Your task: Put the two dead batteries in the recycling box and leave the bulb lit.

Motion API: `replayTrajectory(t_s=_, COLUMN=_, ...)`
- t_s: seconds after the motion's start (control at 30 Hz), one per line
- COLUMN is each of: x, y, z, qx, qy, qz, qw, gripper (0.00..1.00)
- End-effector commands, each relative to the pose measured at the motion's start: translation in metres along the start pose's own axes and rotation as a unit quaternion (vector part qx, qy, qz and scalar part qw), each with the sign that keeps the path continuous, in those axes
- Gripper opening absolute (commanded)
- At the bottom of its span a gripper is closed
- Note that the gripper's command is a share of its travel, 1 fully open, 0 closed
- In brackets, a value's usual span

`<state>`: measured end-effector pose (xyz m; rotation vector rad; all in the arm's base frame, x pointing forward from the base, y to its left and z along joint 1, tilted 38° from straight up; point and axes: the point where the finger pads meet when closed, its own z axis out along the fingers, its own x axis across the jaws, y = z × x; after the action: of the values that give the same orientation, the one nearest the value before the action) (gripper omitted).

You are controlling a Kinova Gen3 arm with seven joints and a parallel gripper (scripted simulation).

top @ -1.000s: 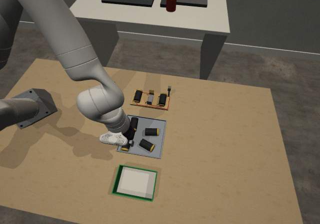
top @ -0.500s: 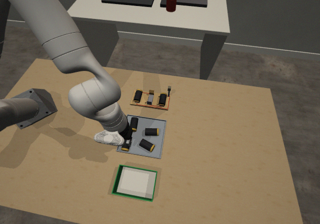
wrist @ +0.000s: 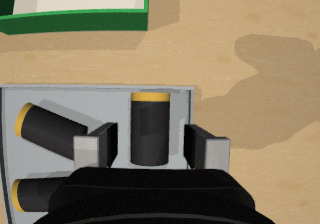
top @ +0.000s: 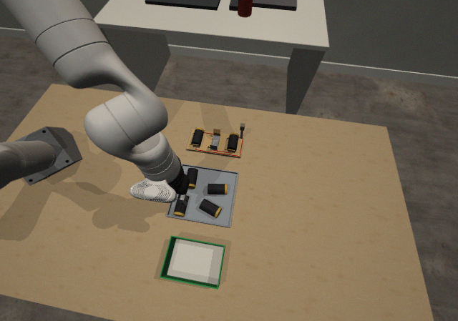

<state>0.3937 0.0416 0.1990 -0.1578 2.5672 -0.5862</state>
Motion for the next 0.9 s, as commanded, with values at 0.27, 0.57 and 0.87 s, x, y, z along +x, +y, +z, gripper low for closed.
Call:
replayTrajectory(t_s=0.27, x=0.000, y=0.001, z=-0.025, qx=-0.001, qy=-0.001, qz=-0.001, qw=1.000, gripper=0.90)
replayTrajectory(t_s=0.57, x=0.000, y=0.001, z=-0.062, qx=-0.001, qy=-0.001, qz=-0.001, qw=1.000, gripper=0.90)
replayTrajectory(t_s=0.87, x=-0.002, y=0.001, z=-0.066, qx=-0.001, qy=-0.001, qz=-0.001, qw=1.000, gripper=0.90)
